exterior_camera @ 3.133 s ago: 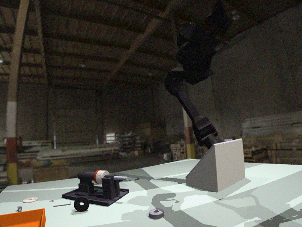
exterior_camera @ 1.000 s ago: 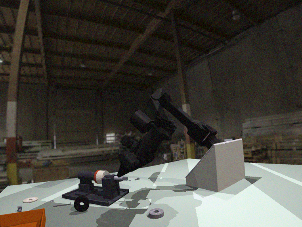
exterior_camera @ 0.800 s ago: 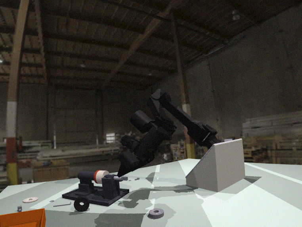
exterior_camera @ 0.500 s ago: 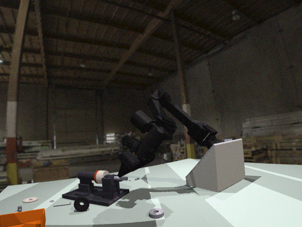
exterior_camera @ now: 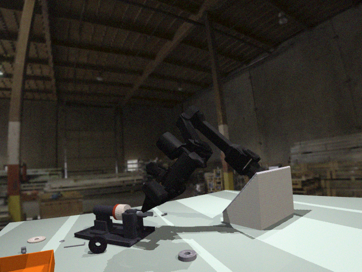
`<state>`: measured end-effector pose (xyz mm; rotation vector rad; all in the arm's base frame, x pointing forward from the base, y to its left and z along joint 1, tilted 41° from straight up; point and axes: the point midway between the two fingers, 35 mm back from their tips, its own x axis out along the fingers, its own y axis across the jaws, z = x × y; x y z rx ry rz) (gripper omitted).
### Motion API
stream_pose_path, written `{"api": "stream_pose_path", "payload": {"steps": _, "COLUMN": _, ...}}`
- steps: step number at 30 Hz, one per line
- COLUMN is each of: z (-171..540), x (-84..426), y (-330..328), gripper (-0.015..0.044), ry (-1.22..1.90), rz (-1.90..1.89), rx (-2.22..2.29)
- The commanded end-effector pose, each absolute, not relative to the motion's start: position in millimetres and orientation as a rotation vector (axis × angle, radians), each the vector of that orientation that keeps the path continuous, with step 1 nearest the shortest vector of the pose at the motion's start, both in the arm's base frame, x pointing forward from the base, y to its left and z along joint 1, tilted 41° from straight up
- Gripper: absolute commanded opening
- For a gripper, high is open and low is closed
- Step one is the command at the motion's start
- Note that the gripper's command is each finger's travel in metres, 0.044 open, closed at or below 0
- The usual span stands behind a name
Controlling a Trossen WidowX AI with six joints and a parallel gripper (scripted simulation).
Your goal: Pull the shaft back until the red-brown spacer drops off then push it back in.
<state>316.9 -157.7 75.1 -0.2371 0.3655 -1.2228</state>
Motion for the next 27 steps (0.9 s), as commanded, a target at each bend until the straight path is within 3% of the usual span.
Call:
{"api": "stream_pose_path", "payload": {"steps": 1, "z": 74.0, "x": 315.1, "y": -158.6, "gripper": 0.0440, "ry": 0.367, "rz": -1.228, "rx": -0.238}}
{"api": "stream_pose_path", "payload": {"steps": 27, "z": 67.9, "x": 324.3, "y": -197.0, "gripper": 0.0440, "ry": 0.366, "rz": -1.228, "rx": -0.240}}
